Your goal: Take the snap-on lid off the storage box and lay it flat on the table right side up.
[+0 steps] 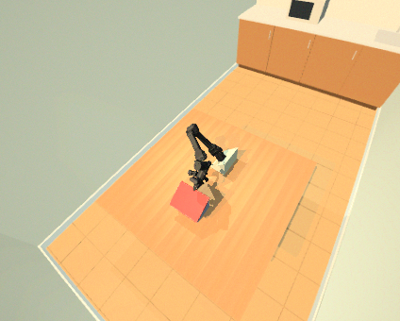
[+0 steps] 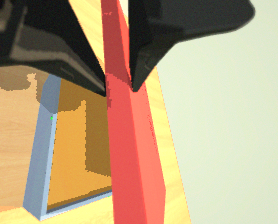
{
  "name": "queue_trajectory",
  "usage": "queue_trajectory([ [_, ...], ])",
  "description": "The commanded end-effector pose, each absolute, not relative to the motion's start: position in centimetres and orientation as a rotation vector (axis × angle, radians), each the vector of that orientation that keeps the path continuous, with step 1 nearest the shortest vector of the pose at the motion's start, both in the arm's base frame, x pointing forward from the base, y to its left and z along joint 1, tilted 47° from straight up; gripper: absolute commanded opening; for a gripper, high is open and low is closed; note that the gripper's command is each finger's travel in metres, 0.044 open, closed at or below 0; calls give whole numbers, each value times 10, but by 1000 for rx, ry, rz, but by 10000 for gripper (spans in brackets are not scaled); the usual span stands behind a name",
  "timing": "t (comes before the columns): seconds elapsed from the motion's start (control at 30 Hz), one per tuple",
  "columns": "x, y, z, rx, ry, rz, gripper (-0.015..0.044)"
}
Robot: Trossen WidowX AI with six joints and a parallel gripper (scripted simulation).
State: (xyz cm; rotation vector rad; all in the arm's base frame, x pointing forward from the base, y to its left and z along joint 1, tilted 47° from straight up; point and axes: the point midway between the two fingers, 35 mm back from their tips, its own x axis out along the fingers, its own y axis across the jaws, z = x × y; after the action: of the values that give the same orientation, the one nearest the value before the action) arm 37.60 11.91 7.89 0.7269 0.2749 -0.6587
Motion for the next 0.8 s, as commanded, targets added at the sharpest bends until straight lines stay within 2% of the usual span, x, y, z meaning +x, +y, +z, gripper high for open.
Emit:
queue_trajectory([
  [0.0, 377, 127, 86, 739, 267, -648, 0],
  [0.77, 376, 149, 107, 740, 268, -648, 0],
])
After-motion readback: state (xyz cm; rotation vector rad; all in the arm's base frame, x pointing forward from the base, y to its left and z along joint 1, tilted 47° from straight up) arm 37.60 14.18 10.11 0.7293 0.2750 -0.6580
